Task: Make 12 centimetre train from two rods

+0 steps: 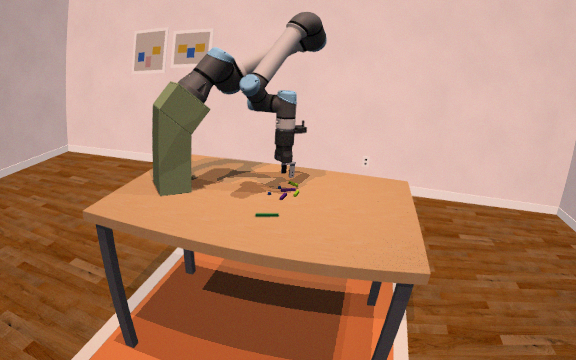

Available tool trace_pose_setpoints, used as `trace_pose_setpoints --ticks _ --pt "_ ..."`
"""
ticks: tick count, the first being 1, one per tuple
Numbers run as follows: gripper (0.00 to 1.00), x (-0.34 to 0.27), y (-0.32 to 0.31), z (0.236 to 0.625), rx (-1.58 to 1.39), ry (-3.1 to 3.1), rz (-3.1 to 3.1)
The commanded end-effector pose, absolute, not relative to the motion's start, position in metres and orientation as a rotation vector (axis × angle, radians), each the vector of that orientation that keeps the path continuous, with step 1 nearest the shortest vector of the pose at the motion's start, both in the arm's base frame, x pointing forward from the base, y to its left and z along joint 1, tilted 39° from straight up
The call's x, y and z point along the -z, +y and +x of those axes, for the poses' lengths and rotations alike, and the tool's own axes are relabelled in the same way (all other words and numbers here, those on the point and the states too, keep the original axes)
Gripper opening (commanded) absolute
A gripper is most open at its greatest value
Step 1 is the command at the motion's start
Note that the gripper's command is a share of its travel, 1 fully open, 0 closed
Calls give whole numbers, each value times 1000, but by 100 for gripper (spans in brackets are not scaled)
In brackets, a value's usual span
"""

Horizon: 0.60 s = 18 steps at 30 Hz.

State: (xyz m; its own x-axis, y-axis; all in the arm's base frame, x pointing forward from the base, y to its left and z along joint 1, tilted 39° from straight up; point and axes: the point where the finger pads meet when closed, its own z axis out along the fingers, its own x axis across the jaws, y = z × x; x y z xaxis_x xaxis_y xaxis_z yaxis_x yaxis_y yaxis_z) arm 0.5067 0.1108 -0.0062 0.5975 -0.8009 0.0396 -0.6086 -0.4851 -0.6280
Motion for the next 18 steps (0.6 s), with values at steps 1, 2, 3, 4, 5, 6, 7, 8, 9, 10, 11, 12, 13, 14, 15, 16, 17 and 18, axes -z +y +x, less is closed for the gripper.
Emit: trace_pose_setpoints --ticks 1,2,3,4,5,6,7,8,9,10,11,12,13,14,15,16,17,18 --pt "100 7 110 507 442 1120 -2253" --pt "100 7 110 507 442 1120 -2253" --pt "100 7 110 507 442 1120 -2253" --pt "100 7 109 508 440 1124 -2250" --pt "100 7 108 508 438 1130 -2246" --pt "100 7 107 509 436 1138 -2242" --pt "100 8 107 509 432 1147 -2237" --pt "100 8 105 510 429 1158 -2230" --pt "100 8 104 510 424 1170 -2222" --pt "100 9 103 511 418 1185 -2213" --pt "100 9 102 511 411 1202 -2203" --pt "100 10 100 512 404 1221 -2191" --pt "100 10 98 513 395 1242 -2177" --pt "100 11 96 513 386 1265 -2162" --pt "100 12 93 514 376 1290 -2145" --pt "100 13 91 515 364 1318 -2127" --pt "100 14 88 516 352 1347 -2106" --pt "100 15 85 517 339 1378 -2084"
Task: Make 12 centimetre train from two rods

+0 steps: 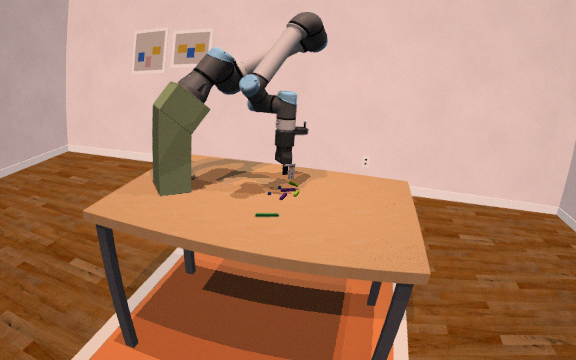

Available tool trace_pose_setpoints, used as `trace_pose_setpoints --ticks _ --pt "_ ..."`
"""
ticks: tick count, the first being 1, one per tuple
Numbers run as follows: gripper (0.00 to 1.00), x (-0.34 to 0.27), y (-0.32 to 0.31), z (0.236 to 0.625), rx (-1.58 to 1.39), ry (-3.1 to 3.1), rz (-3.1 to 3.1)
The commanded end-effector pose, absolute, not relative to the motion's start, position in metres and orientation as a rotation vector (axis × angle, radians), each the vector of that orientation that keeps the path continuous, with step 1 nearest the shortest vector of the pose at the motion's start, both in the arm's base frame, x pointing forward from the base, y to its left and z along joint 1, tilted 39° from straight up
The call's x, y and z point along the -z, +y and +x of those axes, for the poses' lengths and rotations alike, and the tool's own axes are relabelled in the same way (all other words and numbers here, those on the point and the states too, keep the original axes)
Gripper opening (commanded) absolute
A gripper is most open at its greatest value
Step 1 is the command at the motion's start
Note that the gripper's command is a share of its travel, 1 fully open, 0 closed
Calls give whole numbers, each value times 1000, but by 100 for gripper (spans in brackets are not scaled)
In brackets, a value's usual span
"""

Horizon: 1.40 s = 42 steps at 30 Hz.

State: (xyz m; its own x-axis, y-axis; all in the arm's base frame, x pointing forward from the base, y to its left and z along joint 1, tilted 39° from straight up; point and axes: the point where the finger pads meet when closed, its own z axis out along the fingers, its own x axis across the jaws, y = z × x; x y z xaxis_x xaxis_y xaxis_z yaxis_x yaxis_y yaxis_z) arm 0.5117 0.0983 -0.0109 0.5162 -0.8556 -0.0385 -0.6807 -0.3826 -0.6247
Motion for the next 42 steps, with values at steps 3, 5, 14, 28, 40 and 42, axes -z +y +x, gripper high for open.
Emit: trace_pose_setpoints --ticks 3,5,14,28,40,42 --pt "100 16 82 518 325 1411 -2059" --pt "100 19 74 520 295 1482 -2004" --pt "100 28 50 525 191 1707 -1804" --pt "100 43 14 529 39 1994 -1471" --pt "100 57 -15 529 -92 2196 -1153" --pt "100 59 -20 529 -114 2227 -1096"
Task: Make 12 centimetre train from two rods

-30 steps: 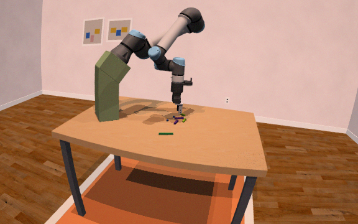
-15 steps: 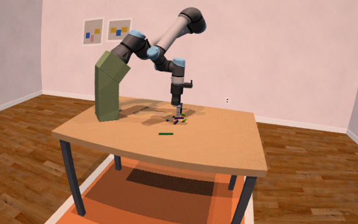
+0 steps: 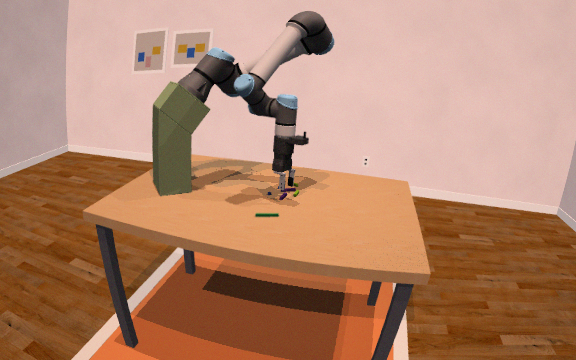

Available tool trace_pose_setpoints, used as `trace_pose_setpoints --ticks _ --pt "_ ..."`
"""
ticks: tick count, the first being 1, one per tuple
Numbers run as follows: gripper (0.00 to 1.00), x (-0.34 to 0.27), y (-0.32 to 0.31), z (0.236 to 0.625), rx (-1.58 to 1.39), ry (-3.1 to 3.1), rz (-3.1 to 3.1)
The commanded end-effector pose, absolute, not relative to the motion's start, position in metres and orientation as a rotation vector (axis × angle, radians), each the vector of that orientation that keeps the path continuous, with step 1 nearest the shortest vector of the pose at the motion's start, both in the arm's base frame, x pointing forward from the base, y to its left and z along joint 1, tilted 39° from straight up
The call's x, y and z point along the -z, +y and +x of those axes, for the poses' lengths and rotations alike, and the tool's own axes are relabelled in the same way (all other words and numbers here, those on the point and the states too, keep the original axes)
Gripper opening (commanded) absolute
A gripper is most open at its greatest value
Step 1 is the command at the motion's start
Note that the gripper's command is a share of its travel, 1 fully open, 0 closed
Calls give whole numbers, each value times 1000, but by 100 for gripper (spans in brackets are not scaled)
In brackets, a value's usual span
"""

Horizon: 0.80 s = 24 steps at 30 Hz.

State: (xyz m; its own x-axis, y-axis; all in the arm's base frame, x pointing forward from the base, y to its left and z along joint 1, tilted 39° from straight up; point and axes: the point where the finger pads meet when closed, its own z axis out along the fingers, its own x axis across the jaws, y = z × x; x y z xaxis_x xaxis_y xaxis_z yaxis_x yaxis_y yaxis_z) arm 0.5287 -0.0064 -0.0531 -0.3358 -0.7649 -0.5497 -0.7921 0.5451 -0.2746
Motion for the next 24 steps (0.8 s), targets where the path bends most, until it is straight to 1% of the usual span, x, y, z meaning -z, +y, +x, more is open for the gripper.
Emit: trace_pose_setpoints --ticks 1,11,24 --pt "100 60 -23 529 -125 2242 -1067" --pt "100 70 -43 526 -216 2349 -825" --pt "100 87 -76 519 -376 2485 -366"
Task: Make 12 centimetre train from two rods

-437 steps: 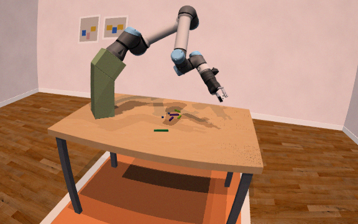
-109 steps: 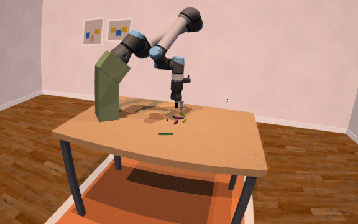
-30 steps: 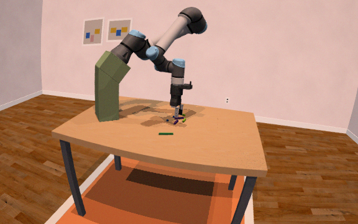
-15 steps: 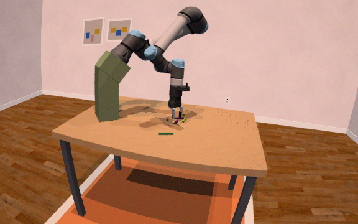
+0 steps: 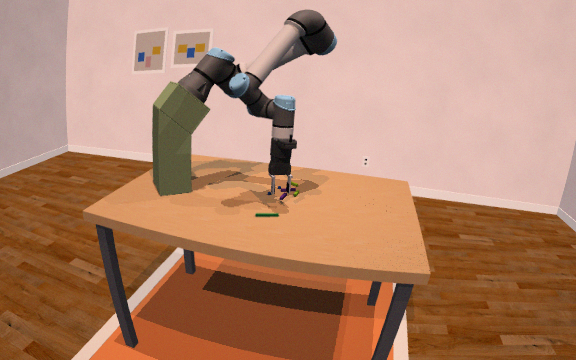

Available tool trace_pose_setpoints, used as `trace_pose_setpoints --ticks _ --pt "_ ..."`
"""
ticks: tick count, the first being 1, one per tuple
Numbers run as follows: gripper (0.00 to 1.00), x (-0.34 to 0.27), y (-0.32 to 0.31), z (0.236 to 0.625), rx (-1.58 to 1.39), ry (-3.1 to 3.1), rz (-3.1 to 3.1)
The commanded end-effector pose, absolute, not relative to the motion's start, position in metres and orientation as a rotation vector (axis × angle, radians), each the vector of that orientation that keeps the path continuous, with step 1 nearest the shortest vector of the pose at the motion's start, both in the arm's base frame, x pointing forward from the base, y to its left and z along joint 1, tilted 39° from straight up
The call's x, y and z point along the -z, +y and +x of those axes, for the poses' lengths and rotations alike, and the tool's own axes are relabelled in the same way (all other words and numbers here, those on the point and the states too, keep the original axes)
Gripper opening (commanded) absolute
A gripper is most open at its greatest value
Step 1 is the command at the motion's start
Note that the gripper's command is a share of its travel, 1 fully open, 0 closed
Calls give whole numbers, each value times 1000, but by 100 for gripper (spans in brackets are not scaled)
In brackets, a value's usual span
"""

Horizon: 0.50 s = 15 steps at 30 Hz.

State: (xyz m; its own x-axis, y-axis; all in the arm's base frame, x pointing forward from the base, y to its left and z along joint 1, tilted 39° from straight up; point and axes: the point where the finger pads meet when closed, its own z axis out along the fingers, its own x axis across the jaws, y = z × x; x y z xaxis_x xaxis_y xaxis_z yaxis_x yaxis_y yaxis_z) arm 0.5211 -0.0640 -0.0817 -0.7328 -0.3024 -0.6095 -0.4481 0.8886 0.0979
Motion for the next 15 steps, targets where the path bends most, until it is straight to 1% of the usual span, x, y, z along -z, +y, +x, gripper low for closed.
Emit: trace_pose_setpoints --ticks 1,15 --pt "100 89 -78 518 -386 2492 -333" --pt "100 103 -103 509 -517 2541 73"
